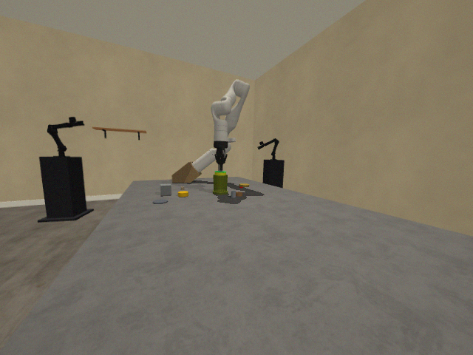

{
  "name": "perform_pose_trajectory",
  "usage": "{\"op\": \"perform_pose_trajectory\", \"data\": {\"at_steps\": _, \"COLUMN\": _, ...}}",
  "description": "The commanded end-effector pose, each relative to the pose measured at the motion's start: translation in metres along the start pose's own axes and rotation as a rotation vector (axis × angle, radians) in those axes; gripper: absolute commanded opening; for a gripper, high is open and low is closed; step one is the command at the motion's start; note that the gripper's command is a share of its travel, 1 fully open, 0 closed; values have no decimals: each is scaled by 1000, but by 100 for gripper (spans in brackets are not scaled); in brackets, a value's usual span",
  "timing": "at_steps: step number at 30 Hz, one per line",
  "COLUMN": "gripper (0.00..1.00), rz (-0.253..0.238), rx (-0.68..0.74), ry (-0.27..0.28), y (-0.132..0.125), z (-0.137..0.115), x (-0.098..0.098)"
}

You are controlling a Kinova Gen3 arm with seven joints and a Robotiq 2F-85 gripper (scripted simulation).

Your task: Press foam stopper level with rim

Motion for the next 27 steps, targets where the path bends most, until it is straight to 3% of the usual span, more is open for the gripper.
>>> {"op": "perform_pose_trajectory", "data": {"at_steps": 1, "gripper": 0, "rz": 1, "rx": 0, "ry": -1, "y": 0, "z": 0, "x": 0}}
{"op": "perform_pose_trajectory", "data": {"at_steps": 27, "gripper": 0, "rz": 1, "rx": 0, "ry": -1, "y": 0, "z": 0, "x": 12}}
Point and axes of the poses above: the point where the finger pads meet when closed, its own x axis out along the fingers, its own y axis across the jaws, z = x × y, the point moved 1 cm from there along -x, back along the fingers, and after that the axes turned 9 degrees about -x, right-handed, at the moved point
